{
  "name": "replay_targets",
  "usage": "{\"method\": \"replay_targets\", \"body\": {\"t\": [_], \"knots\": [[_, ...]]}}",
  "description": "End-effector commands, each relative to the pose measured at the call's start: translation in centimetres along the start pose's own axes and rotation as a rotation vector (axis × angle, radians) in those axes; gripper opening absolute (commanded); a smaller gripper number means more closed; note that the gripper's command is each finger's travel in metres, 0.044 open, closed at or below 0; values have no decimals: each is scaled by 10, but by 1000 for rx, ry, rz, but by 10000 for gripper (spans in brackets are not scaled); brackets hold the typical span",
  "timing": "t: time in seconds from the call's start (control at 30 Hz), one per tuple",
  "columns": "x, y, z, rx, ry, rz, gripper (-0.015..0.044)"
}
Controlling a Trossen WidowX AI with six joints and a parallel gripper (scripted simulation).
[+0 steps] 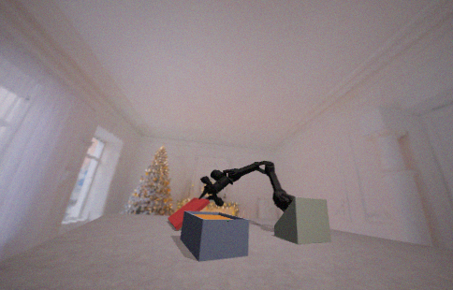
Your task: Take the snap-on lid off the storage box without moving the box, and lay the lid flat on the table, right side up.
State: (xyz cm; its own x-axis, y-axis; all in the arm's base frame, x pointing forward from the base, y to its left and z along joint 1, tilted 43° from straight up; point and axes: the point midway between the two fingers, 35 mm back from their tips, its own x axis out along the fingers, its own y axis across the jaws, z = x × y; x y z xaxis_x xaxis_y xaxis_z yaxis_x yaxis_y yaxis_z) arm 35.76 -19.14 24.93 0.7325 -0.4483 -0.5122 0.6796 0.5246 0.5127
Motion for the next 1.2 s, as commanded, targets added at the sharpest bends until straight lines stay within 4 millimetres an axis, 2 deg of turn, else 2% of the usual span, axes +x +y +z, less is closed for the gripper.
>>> {"method": "replay_targets", "body": {"t": [0.0, 1.17], "knots": [[3, 0, -1, -5, 6, 13, 0], [21, -21, -1, -6, 5, 13, 0]]}}
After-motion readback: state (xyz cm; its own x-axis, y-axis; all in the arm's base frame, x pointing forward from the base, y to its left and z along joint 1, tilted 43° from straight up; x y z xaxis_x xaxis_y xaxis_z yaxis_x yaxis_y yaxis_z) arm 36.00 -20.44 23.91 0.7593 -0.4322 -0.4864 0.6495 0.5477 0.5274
